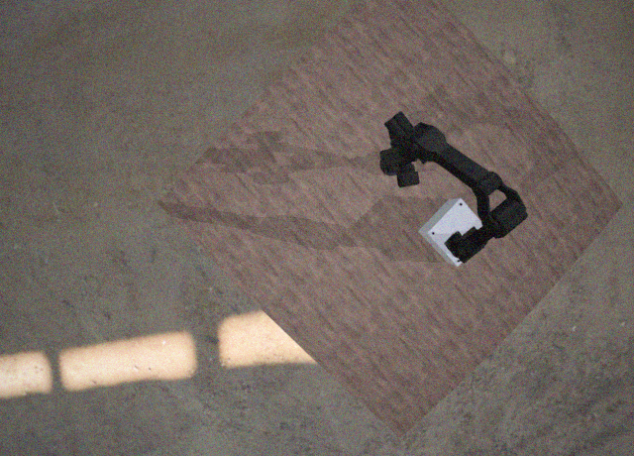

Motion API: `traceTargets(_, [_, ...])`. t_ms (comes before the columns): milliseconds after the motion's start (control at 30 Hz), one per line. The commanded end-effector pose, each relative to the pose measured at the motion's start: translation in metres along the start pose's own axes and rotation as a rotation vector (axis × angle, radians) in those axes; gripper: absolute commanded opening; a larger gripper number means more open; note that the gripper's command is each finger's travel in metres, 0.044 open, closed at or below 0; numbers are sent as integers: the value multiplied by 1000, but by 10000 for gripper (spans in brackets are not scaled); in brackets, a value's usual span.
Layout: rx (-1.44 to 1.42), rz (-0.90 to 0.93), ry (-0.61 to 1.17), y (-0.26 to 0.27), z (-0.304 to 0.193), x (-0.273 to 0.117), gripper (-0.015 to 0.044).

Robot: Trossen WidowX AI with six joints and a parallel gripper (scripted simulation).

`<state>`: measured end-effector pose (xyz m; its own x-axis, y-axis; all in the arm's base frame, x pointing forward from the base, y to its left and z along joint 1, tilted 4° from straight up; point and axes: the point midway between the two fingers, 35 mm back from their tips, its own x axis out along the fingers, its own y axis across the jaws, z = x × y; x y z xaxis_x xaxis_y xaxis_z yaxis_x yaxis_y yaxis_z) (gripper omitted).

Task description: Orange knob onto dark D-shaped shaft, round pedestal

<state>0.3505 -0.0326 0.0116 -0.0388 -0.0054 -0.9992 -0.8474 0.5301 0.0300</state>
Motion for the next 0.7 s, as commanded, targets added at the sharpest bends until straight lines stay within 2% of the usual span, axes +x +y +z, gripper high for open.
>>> traceTargets(0, [-3, -4, 0, -2, 1, -1, 0])
traceTargets(333, [-12, -5, 0, -4, 2, -4, 0])
traceTargets(533, [-202, -5, 1, -7, 3, -6, 0])
traceTargets(667, [-212, -5, 1, -7, 3, -5, 0])
